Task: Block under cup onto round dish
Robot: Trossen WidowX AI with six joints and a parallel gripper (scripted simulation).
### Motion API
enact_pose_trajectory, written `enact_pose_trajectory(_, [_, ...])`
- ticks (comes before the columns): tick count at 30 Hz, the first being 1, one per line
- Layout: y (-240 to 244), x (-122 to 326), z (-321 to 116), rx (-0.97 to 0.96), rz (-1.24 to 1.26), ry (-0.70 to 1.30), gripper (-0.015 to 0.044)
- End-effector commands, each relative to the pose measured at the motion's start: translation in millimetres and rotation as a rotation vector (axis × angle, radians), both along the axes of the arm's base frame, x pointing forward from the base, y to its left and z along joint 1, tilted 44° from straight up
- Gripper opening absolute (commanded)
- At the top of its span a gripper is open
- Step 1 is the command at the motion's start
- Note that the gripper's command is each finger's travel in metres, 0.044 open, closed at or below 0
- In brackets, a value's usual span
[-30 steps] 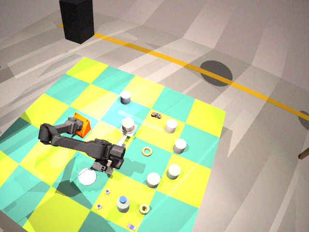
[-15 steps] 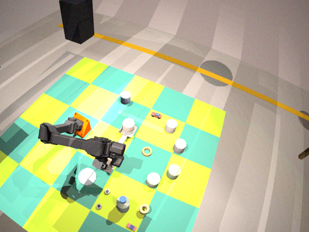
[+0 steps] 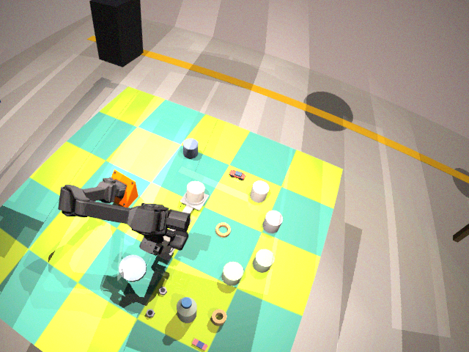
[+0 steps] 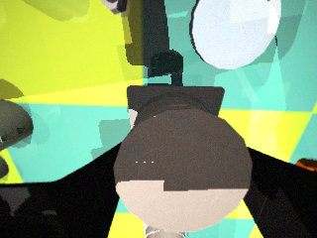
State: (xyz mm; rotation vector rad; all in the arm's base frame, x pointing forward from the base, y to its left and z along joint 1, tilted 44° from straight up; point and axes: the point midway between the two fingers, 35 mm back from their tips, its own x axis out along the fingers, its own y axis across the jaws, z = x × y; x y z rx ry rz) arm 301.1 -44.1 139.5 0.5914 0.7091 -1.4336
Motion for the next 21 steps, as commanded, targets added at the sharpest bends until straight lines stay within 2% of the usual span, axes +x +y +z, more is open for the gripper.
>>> enact_pose_trajectory(1, [4.1, 5.6, 10.9, -0.007, 0.008, -0.035, 0.0])
enact_pose_trajectory(21, [21.9, 4.4, 29.8, -0.001, 0.032, -0.045, 0.0])
